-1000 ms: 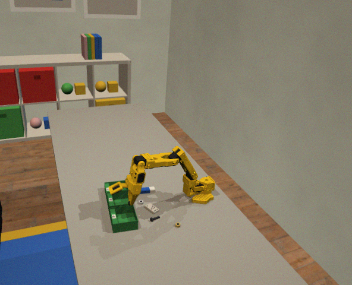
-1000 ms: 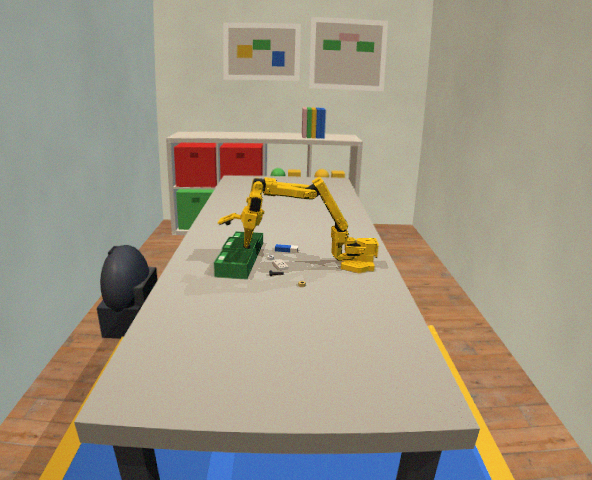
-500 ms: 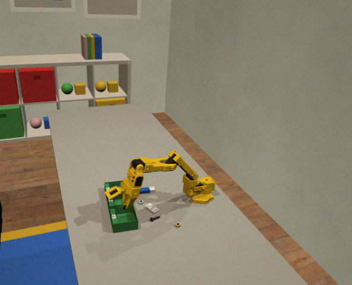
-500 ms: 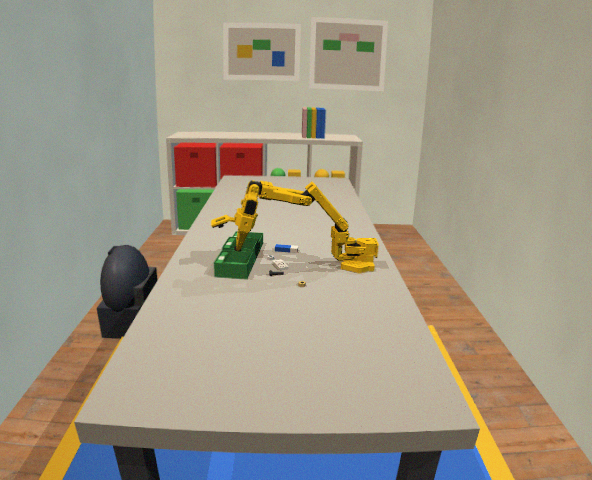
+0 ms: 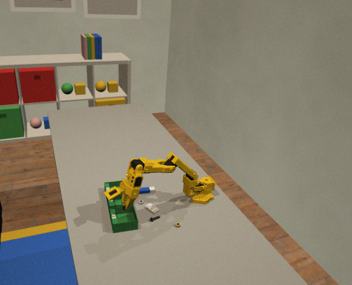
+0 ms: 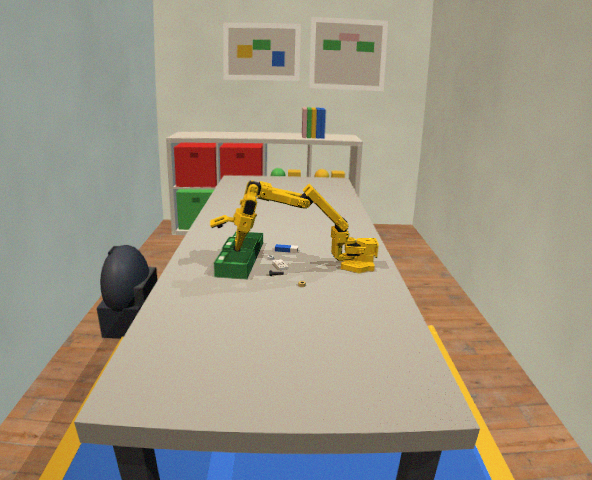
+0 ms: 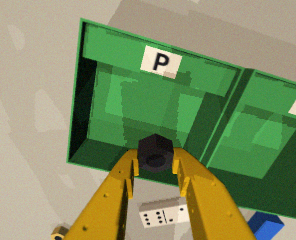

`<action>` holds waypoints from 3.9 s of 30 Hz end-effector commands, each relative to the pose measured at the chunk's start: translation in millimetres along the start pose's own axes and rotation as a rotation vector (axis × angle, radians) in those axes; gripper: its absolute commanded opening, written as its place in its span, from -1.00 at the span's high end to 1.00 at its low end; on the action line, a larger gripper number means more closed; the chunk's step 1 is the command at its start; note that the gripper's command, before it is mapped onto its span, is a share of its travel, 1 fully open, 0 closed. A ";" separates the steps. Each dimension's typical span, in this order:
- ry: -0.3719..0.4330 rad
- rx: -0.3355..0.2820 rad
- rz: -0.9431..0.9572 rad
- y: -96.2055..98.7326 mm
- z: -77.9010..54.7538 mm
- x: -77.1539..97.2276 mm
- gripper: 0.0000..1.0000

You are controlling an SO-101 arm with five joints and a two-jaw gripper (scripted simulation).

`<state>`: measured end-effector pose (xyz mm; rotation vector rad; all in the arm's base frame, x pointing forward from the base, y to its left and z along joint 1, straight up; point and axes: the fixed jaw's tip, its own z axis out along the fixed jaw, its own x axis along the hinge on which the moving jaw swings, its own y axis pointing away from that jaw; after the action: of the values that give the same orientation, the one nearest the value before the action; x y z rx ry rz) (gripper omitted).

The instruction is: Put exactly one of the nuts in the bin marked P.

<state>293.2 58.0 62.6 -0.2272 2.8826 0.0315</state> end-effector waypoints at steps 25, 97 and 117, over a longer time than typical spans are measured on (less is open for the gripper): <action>-0.132 -0.013 -0.053 11.6 -24.4 -17.5 1.00; -0.061 -0.011 -0.053 11.4 7.9 -7.0 1.00; -0.061 -0.011 -0.053 11.4 10.7 -6.3 1.00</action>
<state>293.6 65.5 34.2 -0.2822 2.9013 0.0308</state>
